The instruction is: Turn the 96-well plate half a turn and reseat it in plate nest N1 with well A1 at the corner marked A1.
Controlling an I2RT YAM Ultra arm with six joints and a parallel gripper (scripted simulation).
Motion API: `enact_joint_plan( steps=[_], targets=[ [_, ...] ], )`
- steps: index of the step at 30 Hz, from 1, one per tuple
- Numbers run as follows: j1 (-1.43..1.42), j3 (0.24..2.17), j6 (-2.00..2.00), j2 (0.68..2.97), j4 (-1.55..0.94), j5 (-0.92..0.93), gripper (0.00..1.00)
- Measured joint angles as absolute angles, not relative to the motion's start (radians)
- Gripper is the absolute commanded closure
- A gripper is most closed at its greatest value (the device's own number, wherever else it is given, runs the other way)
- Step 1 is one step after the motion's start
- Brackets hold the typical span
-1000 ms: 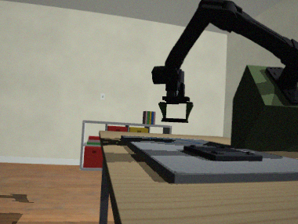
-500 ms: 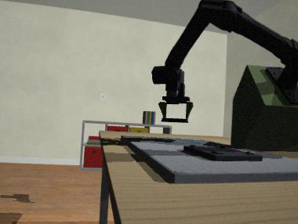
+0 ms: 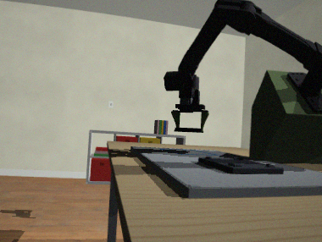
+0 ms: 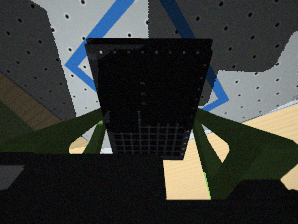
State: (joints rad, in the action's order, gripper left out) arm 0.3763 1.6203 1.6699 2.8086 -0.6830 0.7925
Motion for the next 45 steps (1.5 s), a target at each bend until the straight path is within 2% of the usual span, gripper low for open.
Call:
enact_joint_plan(
  steps=[45],
  targets=[
    [0.356,1.608,1.627,2.832,-0.613,0.796,1.00]
  ],
)
